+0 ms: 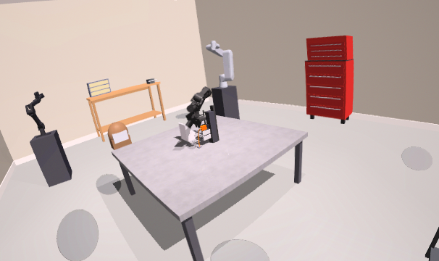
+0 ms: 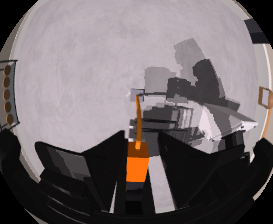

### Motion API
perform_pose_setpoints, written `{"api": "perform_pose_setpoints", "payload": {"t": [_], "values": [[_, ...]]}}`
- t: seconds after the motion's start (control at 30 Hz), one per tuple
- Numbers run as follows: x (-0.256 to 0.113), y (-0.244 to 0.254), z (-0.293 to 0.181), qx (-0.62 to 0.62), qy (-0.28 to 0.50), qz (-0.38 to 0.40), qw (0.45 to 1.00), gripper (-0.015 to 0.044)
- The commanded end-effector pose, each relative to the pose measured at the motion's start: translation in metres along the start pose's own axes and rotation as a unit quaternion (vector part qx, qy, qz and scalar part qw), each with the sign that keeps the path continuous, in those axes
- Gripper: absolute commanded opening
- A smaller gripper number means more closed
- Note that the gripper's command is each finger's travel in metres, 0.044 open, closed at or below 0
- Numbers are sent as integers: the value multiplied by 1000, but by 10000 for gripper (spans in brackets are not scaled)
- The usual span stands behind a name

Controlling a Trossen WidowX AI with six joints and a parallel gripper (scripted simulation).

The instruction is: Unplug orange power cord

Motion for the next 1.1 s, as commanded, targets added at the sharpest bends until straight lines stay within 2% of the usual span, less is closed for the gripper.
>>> {"api": "perform_pose_setpoints", "payload": {"t": [0.0, 1.07], "values": [[-2, 0, 0, 6, 3, 2, 1000, 160], [0, -6, -40, 7, 4, 2, 1000, 160]]}}
Point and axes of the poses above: the point midway between the two fingers, 35 mm back from their tips, its own x axis out along the fingers, its own y axis across the jaws, z = x × y, the point moved 1 cm from there along -x, back along the fingers, and after that the axes turned 10 degrees about x, right-handed, at the moved point
